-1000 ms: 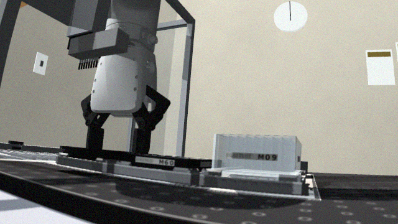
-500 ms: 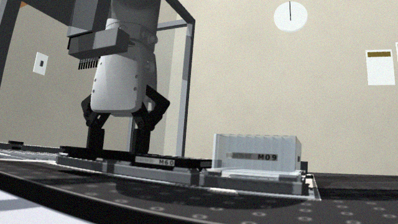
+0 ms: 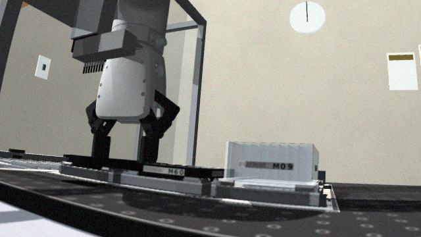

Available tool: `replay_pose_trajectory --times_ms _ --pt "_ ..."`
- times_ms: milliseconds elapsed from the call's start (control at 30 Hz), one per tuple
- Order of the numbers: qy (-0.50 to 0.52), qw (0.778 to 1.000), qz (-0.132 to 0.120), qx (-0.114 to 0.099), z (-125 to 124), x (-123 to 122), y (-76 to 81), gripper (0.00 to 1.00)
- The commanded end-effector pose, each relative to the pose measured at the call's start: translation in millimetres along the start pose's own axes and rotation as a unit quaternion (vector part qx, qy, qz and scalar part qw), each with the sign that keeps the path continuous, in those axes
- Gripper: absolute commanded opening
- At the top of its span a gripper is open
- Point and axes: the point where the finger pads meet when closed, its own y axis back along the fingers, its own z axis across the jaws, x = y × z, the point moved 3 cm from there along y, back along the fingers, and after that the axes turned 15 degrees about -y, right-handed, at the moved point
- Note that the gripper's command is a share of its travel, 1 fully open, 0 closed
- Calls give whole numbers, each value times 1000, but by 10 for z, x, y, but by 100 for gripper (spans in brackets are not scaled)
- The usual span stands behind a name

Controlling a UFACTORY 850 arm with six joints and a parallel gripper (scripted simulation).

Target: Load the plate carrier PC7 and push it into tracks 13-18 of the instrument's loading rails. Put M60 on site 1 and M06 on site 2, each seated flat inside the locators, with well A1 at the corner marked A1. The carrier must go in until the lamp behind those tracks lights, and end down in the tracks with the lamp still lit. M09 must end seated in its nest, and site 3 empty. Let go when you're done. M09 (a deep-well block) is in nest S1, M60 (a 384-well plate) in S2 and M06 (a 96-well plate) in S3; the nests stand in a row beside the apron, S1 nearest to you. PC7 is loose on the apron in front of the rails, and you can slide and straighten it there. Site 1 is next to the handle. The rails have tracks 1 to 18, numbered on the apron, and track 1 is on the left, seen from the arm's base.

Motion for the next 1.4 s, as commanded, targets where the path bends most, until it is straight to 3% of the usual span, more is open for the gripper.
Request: replay_pose_trajectory --times_ms 0,700,1367 --pt "0 1000 1 -1 13 6 18 0" --pt "0 1000 1 -1 13 6 18 0" --pt "0 1000 1 -1 13 6 138 0"
